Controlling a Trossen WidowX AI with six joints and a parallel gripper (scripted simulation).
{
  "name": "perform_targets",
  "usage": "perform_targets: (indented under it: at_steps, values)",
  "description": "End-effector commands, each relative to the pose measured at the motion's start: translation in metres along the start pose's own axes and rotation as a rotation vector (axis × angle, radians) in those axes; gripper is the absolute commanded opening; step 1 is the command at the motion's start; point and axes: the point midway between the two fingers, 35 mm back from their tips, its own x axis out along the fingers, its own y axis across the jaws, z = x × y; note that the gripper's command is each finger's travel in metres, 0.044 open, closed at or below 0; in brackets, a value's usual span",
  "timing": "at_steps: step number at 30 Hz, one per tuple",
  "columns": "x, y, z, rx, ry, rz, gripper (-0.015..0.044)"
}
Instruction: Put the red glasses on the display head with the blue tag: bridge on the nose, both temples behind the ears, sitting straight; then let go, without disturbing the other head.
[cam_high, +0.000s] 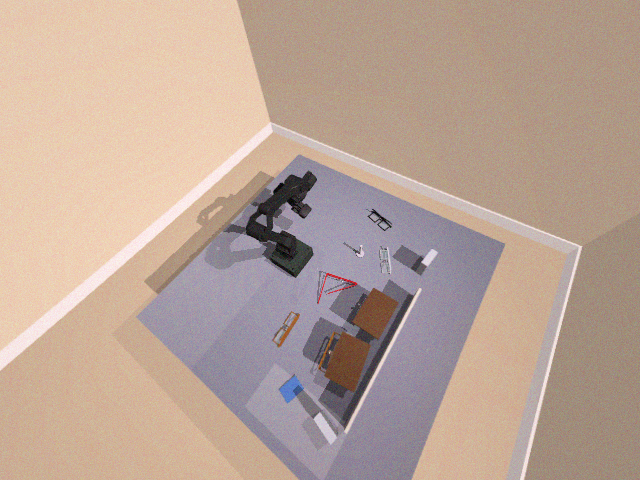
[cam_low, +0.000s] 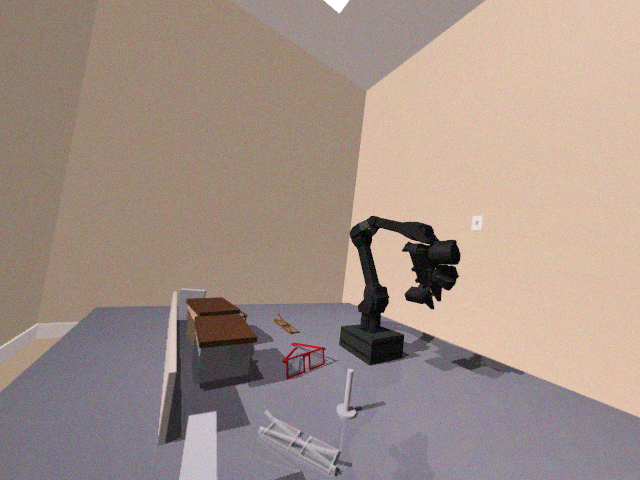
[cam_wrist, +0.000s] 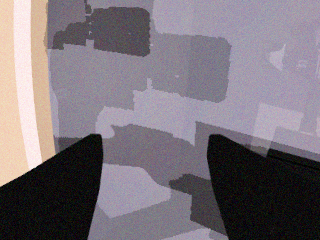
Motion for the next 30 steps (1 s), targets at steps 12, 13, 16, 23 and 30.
perform_targets:
  at_steps: [12,13,16,23,30]
  values:
    - [-0.058,-0.186,0.020,0.561,-0.278,-0.298,0.0200]
    - [-0.062,-0.200,0.015,0.607,-0.291,-0.318,0.0200]
    - [-0.075,-0.238,-0.006,0.748,-0.325,-0.376,0.0200]
    - [-0.095,-0.311,-0.082,1.093,-0.365,-0.493,0.0200]
    - [-0.097,-0.340,-0.147,1.322,-0.361,-0.550,0.0200]
